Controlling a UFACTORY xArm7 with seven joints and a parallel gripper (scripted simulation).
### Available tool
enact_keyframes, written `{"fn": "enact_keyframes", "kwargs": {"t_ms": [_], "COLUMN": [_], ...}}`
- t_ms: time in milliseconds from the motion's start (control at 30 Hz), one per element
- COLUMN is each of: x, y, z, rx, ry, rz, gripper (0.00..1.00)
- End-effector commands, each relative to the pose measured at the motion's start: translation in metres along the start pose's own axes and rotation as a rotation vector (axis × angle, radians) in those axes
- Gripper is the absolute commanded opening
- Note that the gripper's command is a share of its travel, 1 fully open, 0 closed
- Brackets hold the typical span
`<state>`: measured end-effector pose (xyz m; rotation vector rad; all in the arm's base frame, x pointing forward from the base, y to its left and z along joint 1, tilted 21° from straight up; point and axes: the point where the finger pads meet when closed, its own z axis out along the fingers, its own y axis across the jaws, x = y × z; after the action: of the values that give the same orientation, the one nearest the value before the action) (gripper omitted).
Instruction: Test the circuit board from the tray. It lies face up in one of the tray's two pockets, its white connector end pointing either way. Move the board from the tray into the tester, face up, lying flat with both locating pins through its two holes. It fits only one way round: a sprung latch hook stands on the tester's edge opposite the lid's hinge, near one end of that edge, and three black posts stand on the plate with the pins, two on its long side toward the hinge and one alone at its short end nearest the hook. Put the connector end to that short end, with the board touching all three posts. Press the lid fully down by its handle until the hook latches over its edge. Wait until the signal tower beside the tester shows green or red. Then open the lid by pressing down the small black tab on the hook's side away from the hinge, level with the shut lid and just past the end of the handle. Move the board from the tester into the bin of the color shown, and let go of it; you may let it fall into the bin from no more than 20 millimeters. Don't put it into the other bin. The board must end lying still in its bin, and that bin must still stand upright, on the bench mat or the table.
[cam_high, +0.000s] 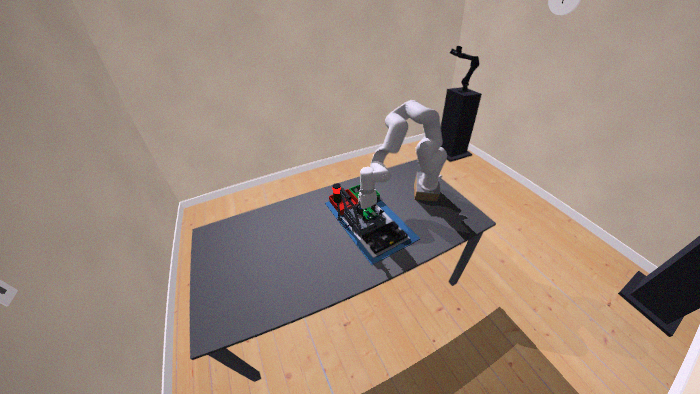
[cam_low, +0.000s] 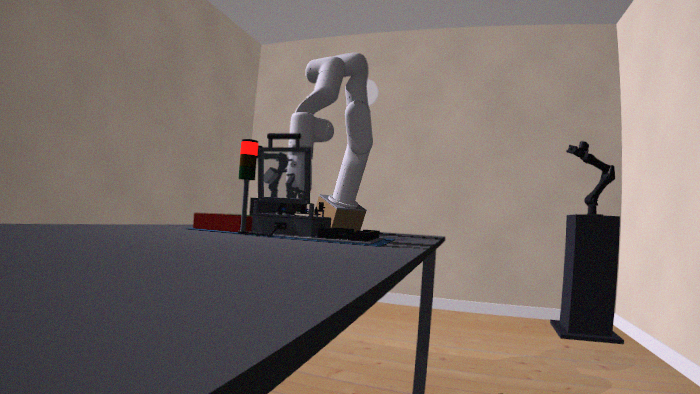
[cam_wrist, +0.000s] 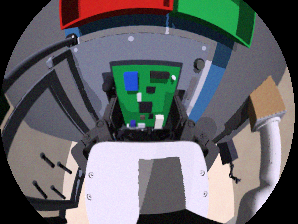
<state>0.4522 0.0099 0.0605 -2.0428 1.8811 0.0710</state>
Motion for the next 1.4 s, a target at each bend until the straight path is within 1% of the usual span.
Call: {"fn": "enact_keyframes", "kwargs": {"t_ms": [0,133,167,600,633,1367], "x": [0.0006,0.0006,0.0006,0.0006,0.0006,0.0006], "y": [-0.0012,-0.0012,-0.0012,-0.0012,-0.0012,-0.0012], "z": [-0.0008,-0.0008,-0.0008,-0.0008,-0.0008,-0.0008], "rx": [0.003,0.003,0.003,0.003,0.003,0.003], "ry": [0.001,0.001,0.001,0.001,0.001,0.001], "rz": [0.000,0.000,0.000,0.000,0.000,0.000], "gripper": [0.85,0.85,0.81,0.81,0.79,0.79]}}
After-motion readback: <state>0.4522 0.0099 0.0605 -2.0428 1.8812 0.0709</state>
